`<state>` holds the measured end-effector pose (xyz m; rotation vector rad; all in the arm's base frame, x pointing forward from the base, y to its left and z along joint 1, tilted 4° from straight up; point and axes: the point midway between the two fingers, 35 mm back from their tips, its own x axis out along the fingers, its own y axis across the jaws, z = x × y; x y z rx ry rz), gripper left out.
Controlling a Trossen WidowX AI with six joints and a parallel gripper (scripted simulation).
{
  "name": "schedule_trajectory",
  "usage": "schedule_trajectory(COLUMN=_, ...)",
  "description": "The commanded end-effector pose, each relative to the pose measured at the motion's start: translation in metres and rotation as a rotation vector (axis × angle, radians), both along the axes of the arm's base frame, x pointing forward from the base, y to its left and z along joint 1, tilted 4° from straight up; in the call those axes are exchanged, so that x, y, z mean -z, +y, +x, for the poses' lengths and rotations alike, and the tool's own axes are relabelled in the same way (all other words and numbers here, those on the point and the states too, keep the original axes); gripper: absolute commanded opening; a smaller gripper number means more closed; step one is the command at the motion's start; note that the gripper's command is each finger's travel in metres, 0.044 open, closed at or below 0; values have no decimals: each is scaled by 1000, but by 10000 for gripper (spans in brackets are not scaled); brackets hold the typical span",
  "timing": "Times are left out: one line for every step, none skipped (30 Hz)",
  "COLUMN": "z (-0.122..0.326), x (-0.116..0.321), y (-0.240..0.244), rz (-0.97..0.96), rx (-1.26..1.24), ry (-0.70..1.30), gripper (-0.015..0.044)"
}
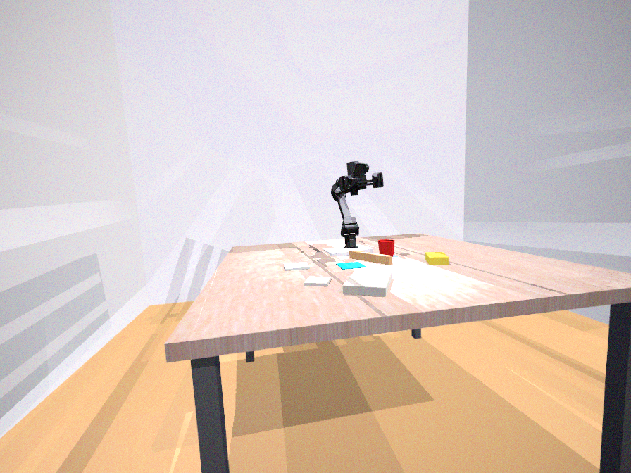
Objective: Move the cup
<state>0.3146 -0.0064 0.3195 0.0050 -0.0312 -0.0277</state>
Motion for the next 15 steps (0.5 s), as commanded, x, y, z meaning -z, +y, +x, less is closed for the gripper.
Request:
schedule_trajectory(z=2, x=3, y=1, rz=16, rx=-5, ry=17, gripper=374)
schedule_trajectory(z=6, x=13, y=6, rz=64, rx=-19, ry=70, gripper=347)
schedule_trajectory(z=11, x=29, y=14, rz=142, rx=-35, ry=159, gripper=321)
schedule_trajectory(z=16, x=49, y=24, rz=234, rx=-46, ry=270, gripper=295)
schedule_trajectory(z=17, x=69, y=33, rz=322, rx=-44, ry=383, gripper=269)
schedule_trajectory(z=17, x=88, y=43, rz=405, rx=-32, ry=496, gripper=242)
schedule_trajectory(z=14, x=106, y=52, rz=482, rx=-7, ry=608, gripper=216)
schedule_trajectory(z=9, x=121, y=60, rz=540, rx=23, ry=699, gripper=190)
schedule_trajectory(z=4, x=133, y=66, rz=588, rx=56, ry=780, gripper=164)
schedule_trajectory(z=-2, x=145, y=72, rz=633, rx=96, ry=860, gripper=148)
schedule_trajectory(z=-9, x=156, y=77, rz=673, rx=144, ry=937, gripper=148)
schedule_trajectory(z=-17, x=166, y=81, rz=708, rx=196, ry=1010, gripper=148)
schedule_trajectory(z=-25, x=175, y=85, rz=738, rx=254, ry=1080, gripper=148)
schedule_trajectory(z=-34, x=183, y=89, rz=763, rx=317, ry=1144, gripper=148)
schedule_trajectory(z=-44, x=190, y=92, rz=783, rx=386, ry=1205, gripper=148)
